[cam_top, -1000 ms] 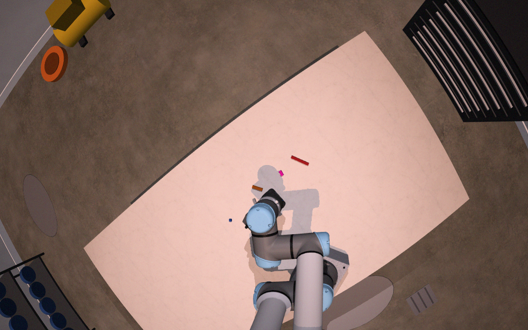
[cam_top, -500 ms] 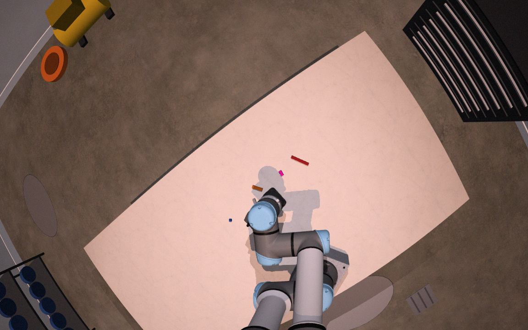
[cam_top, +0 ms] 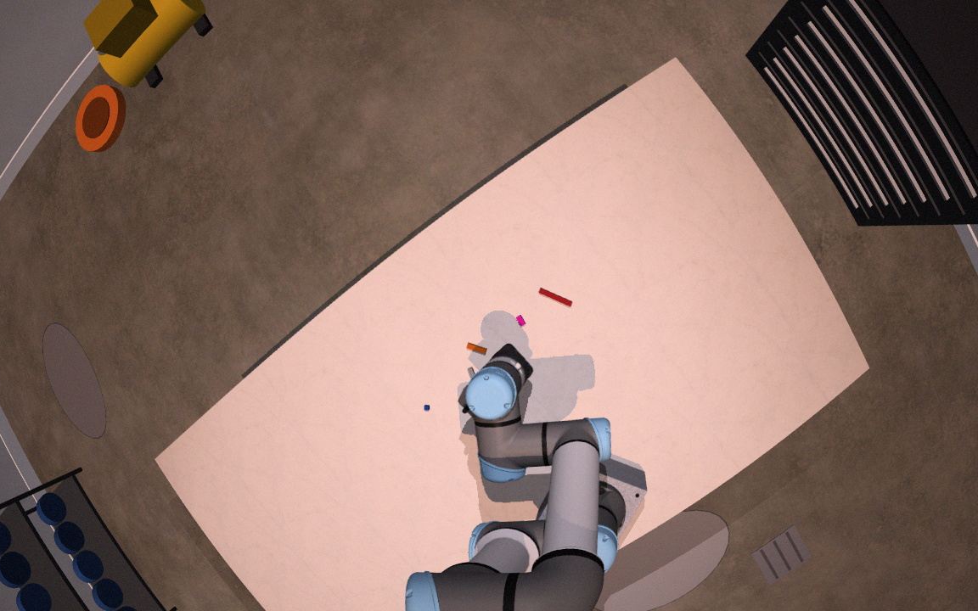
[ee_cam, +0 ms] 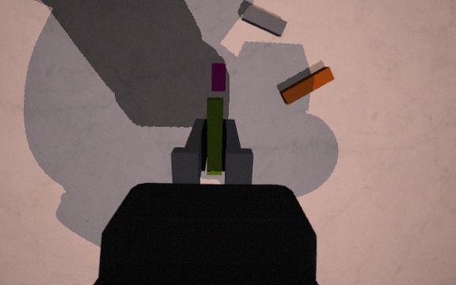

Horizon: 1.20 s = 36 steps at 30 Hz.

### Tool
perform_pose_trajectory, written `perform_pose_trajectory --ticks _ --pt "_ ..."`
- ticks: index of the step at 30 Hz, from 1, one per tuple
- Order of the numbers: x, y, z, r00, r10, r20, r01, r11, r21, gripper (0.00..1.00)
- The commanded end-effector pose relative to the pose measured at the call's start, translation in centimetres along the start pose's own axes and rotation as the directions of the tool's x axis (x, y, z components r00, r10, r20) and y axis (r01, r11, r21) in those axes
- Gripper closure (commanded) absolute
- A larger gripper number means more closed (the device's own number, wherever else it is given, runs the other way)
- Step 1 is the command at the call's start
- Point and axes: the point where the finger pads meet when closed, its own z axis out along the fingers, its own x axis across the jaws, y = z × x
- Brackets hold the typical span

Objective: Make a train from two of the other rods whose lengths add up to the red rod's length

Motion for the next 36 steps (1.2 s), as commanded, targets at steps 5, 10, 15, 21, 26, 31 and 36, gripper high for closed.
perform_pose_trajectory --ticks 5,10,15,21,26,31,36 --pt "0.2 0.1 1.6 1.000 0.000 -0.004 0.000 1.000 -0.003 0.76" --pt "0.2 0.1 1.9 1.000 0.000 -0.004 0.000 1.000 -0.003 0.76" --pt "0.2 0.1 2.0 1.000 0.000 -0.004 0.000 1.000 -0.003 0.76" --pt "0.2 0.1 2.0 1.000 0.000 -0.004 0.000 1.000 -0.003 0.76" --pt "0.2 0.1 2.0 1.000 0.000 -0.004 0.000 1.000 -0.003 0.76" --pt "0.2 0.1 2.0 1.000 0.000 -0.004 0.000 1.000 -0.003 0.76" --pt "0.2 0.1 2.0 1.000 0.000 -0.004 0.000 1.000 -0.003 0.76"
